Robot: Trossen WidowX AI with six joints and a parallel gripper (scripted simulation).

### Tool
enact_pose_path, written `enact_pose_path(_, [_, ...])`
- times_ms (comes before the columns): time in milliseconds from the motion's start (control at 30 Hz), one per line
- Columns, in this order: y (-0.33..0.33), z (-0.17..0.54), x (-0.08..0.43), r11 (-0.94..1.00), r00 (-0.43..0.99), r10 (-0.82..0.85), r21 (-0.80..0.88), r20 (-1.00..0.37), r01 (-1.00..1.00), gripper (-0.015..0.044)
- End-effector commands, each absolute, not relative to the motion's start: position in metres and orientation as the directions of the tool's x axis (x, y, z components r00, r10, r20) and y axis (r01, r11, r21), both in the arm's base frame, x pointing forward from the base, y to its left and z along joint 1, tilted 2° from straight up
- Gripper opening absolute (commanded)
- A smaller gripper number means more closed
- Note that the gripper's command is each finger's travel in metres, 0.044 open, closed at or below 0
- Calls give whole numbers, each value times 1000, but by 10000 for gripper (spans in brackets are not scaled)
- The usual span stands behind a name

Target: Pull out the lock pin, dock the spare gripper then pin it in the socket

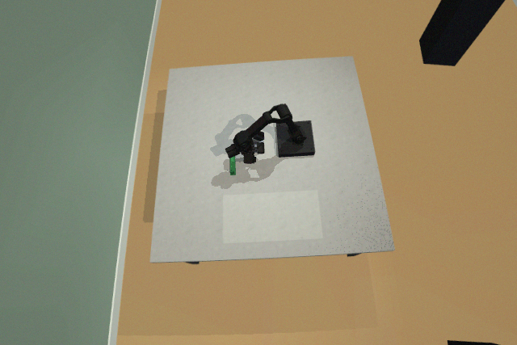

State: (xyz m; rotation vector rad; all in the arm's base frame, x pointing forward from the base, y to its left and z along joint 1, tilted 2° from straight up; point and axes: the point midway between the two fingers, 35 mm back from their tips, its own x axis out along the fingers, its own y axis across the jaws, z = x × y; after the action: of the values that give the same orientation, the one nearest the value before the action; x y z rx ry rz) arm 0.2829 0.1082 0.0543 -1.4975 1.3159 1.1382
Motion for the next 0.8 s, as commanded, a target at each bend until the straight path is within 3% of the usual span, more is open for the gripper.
enact_pose_path(0, [106,55,284,-119,46,-248,-17,-968,-993,0])
enact_pose_path(433, [99,55,284,-120,43,-249,-14,-968,-993,0])
enact_pose_path(667, [99,55,284,-116,41,-250,-12,-967,-993,184])
enact_pose_path(767, [99,55,284,-116,41,-250,-12,-967,-993,200])
